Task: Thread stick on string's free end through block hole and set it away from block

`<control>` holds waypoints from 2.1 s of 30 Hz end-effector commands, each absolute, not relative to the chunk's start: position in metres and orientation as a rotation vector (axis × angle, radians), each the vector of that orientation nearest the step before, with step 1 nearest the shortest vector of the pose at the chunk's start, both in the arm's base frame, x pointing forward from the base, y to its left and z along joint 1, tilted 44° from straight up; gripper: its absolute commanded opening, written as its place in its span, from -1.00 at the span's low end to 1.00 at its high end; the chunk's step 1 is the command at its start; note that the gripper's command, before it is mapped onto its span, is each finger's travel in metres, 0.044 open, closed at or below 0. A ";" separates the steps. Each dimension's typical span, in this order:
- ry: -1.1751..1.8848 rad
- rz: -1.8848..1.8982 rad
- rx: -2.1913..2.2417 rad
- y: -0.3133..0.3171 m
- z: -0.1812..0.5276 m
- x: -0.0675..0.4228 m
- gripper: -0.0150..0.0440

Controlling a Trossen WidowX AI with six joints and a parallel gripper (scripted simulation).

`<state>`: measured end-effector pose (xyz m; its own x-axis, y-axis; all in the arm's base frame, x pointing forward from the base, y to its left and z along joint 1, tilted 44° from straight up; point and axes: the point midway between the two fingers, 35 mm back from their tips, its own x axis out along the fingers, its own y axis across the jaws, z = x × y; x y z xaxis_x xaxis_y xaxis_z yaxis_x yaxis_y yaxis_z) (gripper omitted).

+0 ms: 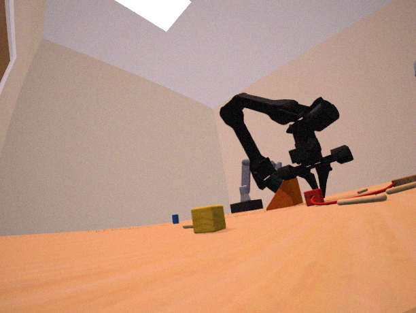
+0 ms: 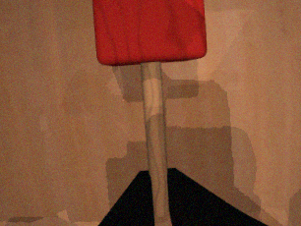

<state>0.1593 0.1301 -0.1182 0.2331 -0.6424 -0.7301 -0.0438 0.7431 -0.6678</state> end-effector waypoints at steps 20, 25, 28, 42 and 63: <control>1.295 -0.451 -0.646 0.126 -0.120 0.131 -0.49; 1.295 -0.450 -0.645 0.125 -0.121 0.126 -0.49; 1.295 -0.448 -0.644 0.126 -0.121 0.122 -0.49; 1.299 -0.440 -0.636 0.123 -0.123 0.107 -0.49; 1.294 -0.457 -0.659 0.117 -0.132 0.092 -0.49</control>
<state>0.0936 0.1194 -0.1308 0.2340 -0.6435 -0.7288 -0.0521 0.7402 -0.6704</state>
